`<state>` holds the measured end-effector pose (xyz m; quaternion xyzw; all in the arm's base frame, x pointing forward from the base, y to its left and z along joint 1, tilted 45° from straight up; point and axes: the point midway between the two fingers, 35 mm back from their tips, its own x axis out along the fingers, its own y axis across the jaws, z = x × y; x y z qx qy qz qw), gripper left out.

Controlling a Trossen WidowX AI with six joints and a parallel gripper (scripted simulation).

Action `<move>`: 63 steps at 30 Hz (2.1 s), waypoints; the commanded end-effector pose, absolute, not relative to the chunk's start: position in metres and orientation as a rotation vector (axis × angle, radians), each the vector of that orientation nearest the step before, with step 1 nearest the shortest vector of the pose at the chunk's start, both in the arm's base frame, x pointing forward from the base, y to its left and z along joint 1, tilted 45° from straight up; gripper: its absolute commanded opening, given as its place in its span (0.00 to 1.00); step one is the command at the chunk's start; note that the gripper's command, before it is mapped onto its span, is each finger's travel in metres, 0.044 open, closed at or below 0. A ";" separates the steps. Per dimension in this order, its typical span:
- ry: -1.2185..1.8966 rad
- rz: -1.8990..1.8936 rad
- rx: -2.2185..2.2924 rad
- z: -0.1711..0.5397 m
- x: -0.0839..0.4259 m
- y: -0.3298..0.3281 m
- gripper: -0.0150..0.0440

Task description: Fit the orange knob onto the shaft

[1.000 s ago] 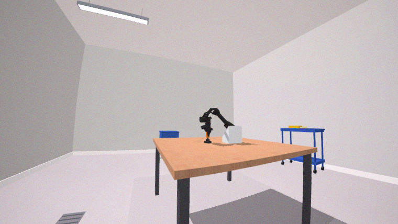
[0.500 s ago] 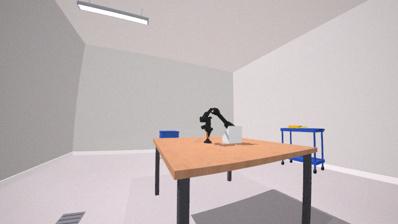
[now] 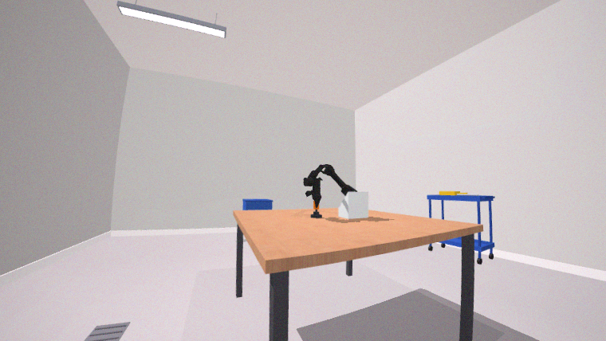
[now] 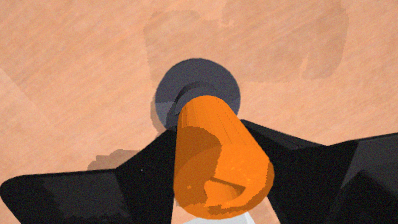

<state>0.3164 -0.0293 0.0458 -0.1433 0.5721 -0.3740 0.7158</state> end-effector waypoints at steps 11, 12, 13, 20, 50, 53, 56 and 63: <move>1.258 -0.831 -0.307 0.045 0.317 -0.027 0.25; 1.258 -0.831 -0.307 0.045 0.316 -0.027 0.25; 1.258 -0.831 -0.307 0.045 0.316 -0.028 0.25; 1.258 -0.831 -0.307 0.047 0.316 -0.028 0.25; 1.258 -0.831 -0.307 0.044 0.314 -0.027 0.25; 1.258 -0.831 -0.307 0.046 0.313 -0.026 0.25; 1.246 -0.847 -0.285 0.046 0.313 -0.026 0.25; 1.159 -0.954 -0.139 0.047 0.315 -0.027 0.25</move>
